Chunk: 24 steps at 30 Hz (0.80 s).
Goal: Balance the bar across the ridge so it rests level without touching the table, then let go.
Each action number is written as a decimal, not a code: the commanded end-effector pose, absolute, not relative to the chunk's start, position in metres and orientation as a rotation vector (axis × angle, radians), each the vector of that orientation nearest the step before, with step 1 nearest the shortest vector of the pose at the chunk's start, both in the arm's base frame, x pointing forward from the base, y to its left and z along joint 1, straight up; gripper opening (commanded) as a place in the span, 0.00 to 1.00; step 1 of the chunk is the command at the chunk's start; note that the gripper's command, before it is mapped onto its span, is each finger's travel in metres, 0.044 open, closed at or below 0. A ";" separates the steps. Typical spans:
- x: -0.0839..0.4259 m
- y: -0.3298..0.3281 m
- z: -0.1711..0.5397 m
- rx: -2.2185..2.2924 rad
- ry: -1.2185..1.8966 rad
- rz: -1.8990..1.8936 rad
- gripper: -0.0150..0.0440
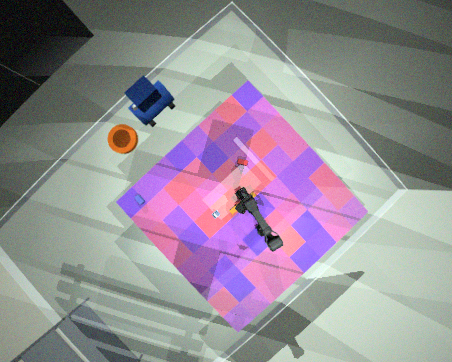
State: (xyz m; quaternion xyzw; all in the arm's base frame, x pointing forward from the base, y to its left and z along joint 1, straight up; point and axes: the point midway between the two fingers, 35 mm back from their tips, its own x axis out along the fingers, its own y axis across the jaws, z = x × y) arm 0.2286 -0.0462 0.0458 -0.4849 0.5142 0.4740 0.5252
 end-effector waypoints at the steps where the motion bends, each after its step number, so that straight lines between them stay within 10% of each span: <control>1: 0.229 -0.047 0.045 -1.165 1.231 1.134 0.79; 8: 0.229 -0.046 0.046 -1.160 1.230 1.134 0.52; 24: 0.231 -0.047 0.061 -1.161 1.230 1.134 0.25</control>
